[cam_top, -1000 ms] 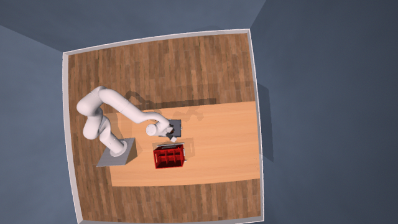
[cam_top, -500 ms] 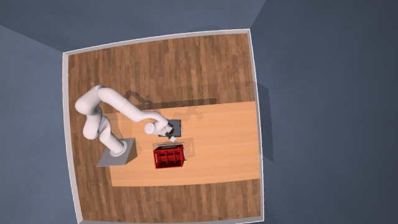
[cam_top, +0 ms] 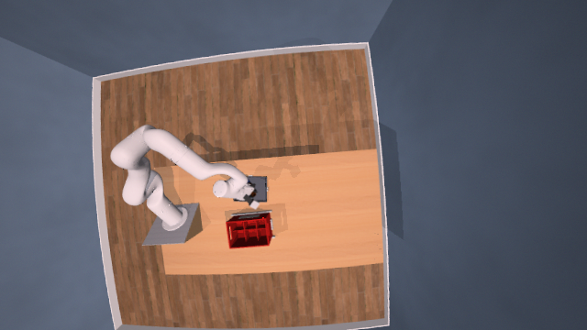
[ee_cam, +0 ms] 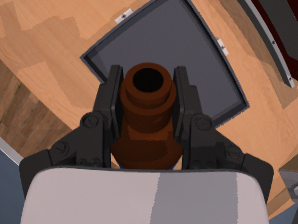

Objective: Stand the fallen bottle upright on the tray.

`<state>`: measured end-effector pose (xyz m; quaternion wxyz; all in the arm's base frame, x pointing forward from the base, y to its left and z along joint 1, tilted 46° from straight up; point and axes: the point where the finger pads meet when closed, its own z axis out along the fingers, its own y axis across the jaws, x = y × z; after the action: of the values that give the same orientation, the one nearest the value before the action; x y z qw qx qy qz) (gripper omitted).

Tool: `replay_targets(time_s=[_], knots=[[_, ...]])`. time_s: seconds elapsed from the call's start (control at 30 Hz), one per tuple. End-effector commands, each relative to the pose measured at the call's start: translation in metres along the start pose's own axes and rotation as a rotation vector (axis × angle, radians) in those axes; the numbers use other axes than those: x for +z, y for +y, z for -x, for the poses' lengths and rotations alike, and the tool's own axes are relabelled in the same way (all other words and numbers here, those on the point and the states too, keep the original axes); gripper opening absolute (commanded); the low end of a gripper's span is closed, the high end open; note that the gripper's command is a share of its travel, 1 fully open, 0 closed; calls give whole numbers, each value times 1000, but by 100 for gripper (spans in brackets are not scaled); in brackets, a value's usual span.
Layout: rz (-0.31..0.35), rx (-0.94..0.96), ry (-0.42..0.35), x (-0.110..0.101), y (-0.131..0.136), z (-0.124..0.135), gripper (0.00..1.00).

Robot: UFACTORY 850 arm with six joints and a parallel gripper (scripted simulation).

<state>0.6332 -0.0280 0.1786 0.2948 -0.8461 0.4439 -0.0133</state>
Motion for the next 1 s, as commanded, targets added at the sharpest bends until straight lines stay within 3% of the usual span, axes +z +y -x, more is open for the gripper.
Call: replay_targets(time_s=[0.0,0.47,0.97], knots=[[-1,0,2,-1,-1,-1,0],[-5,-1,39,0,-2,-1,0],[-5,-1,140,-1,-2,0,0]])
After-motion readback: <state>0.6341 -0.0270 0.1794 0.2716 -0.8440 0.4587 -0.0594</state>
